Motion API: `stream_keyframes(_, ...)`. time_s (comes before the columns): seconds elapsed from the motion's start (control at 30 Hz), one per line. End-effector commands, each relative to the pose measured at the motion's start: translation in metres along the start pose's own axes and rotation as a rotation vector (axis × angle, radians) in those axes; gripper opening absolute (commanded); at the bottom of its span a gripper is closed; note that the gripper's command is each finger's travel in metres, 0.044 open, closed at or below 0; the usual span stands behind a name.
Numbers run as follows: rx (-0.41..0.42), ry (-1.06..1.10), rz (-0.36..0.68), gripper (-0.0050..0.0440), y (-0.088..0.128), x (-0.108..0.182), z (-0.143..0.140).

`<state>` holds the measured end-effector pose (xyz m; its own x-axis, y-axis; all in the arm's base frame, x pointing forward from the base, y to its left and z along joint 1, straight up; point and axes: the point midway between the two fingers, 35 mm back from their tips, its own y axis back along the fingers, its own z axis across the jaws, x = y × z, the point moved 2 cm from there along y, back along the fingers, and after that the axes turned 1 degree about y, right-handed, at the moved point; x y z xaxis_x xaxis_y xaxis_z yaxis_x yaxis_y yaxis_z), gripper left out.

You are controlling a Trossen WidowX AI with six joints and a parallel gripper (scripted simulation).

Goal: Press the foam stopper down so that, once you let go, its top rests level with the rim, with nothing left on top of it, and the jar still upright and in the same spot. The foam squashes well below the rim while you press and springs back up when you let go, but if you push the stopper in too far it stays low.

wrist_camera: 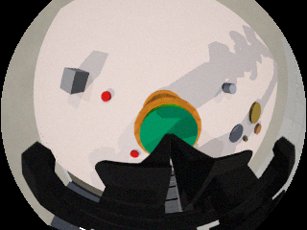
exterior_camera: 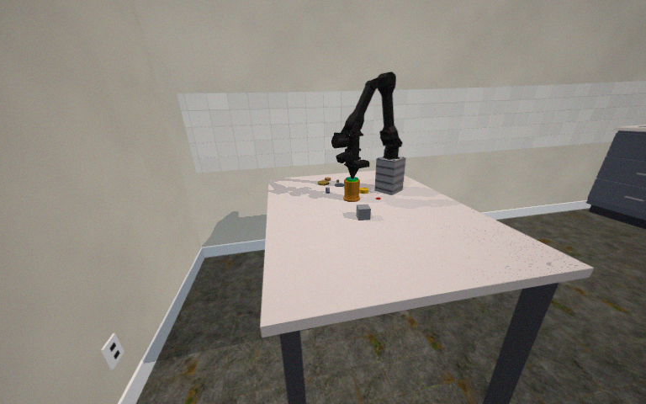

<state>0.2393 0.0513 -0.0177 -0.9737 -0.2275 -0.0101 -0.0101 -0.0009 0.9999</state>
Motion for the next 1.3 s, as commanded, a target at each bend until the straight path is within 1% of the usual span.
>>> stream_keyframes(0.0,0.005,-0.003,-0.013,0.0,0.0022,-0.0015,-0.0006)
stream_keyframes(1.27,0.005,-0.003,-0.013,0.0,-0.0025,-0.0003,-0.0006)
